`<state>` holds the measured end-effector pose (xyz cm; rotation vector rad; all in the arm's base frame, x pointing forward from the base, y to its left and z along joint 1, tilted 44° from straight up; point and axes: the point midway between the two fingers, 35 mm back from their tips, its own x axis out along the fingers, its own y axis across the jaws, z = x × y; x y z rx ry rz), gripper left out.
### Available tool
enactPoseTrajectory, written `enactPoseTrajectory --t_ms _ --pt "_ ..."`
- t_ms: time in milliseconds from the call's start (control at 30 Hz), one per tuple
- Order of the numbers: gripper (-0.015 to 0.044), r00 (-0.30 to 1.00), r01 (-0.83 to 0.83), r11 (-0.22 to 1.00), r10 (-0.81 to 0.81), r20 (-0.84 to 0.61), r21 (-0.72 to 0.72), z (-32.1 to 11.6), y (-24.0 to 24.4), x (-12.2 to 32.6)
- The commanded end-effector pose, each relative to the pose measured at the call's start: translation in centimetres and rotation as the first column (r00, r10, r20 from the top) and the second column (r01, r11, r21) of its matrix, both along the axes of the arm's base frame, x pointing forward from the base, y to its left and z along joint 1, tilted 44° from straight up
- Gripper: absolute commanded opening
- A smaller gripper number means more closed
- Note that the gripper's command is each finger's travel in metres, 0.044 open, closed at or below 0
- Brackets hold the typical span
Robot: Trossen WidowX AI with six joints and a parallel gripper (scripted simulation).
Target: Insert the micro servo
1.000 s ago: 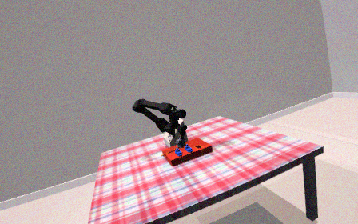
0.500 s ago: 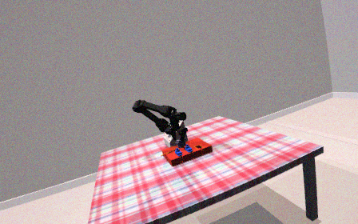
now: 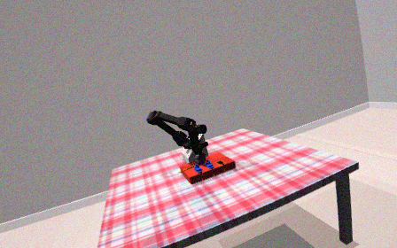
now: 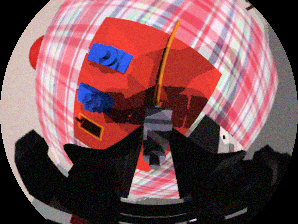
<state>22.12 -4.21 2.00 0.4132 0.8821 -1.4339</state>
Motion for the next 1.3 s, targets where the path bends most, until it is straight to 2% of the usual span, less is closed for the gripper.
enactPoseTrajectory --t_ms 0,67,100,267,533,867,1267 --pt "0.0059 1.000 -0.005 1.000 0.005 -0.003 -0.002 0.0 0.0 0.0" --pt "0.0006 1.000 -0.005 1.000 0.005 -0.003 -0.002 0.4 0.3 0.1" --pt "0.0000 1.000 -0.005 1.000 0.005 -0.003 -0.002 0.6 0.6 0.1" --pt "0.0000 1.000 -0.005 1.000 0.005 -0.004 -0.001 2.2 1.9 -0.1" --pt "0.0000 1.000 -0.005 1.000 0.005 -0.004 -0.001 2.3 1.9 -0.2" --pt "0.0000 1.000 -0.005 1.000 0.005 -0.002 -0.002 2.4 1.6 2.1" --pt "0.0000 1.000 -0.005 1.000 0.005 -0.001 0.002 -0.8 4.9 2.7"
